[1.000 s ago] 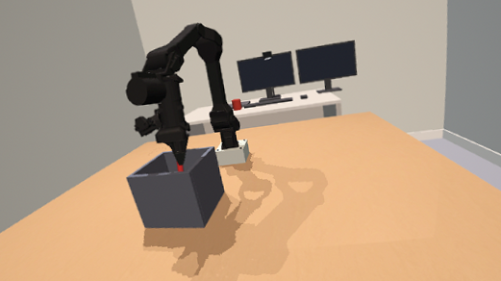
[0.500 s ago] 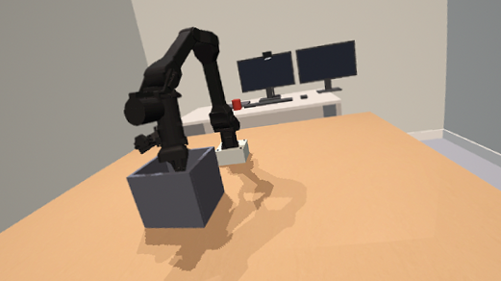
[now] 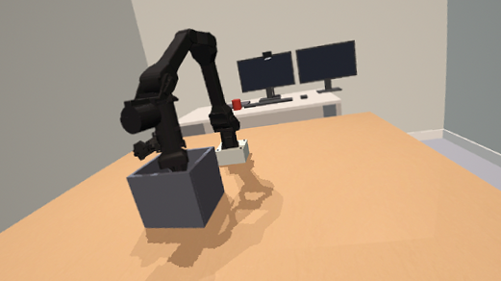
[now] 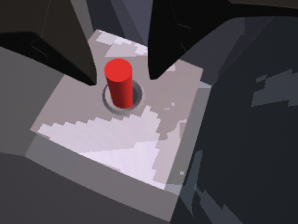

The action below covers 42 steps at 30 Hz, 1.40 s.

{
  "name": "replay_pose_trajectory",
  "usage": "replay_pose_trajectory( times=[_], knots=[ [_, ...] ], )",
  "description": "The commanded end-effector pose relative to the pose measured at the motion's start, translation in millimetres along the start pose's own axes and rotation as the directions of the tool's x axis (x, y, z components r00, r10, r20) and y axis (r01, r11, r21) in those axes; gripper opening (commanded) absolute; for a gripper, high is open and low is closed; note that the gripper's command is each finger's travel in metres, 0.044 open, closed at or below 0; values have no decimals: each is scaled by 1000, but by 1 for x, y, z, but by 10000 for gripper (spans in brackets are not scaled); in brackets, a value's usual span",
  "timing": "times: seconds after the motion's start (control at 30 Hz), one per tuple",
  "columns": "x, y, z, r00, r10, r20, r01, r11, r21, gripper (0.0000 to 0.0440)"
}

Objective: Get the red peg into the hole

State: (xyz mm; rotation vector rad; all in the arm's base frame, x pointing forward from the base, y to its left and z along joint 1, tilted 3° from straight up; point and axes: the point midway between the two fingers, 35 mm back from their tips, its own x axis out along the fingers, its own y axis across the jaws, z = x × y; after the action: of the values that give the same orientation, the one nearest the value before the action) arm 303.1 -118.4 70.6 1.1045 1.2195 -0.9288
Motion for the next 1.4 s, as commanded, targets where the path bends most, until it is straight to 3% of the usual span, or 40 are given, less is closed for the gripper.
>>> replay_pose_trajectory(
  times=[0.0,1.0,1.37],
  knots=[
    [-8,2,4,1000,20,-22,-19,1000,13,178],
    [-102,36,33,943,310,-118,-310,951,23,263],
    [-160,51,45,889,449,-87,-455,889,-56,287]
  ],
)
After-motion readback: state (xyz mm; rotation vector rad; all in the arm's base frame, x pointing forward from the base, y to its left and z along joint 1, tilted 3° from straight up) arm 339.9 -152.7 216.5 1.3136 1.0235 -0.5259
